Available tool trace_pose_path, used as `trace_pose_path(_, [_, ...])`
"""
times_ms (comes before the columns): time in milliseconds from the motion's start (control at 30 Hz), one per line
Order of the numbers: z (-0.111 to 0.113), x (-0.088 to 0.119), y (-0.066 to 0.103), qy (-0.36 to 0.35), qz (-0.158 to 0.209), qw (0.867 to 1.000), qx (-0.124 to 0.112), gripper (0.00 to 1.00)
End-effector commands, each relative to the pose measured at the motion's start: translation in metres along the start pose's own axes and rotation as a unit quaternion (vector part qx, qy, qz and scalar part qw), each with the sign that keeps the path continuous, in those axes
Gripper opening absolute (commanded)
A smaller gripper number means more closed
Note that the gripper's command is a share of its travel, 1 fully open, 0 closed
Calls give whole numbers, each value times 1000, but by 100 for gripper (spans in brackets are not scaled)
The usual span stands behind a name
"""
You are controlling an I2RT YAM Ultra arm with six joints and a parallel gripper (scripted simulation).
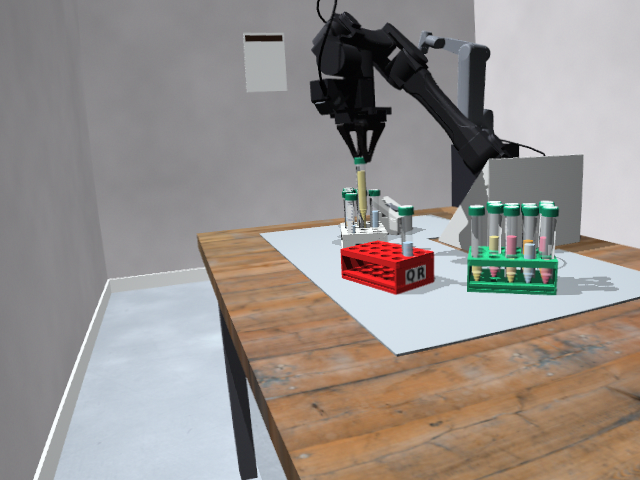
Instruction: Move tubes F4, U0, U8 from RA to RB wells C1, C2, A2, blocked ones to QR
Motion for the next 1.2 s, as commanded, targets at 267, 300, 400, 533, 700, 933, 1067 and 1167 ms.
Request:
trace_pose_path(267, [-4,2,2,-2,-15,1000,5,0])
trace_pose_path(300, [-4,2,2,-3,-14,1000,5,0])
trace_pose_path(400, [-3,2,2,-2,-16,1000,6,0])
trace_pose_path(533, [-3,2,1,-2,-16,1000,6,0])
trace_pose_path(700, [-3,1,-1,-2,-16,1000,5,0])
trace_pose_path(933, [-3,1,-3,-2,-15,1000,5,0])
trace_pose_path(1067, [-4,-1,-2,-6,-19,1000,4,0])
trace_pose_path(1167, [-2,0,-4,0,-17,1000,6,0])
Point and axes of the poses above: the point where the finger pads meet when closed, its own y axis back along the fingers, its own z axis across the jaws, x = y × z, the point moved 5 cm from there along y, back along the fingers, and after that the axes turned 1 degree about -y, right-handed, at the moved point
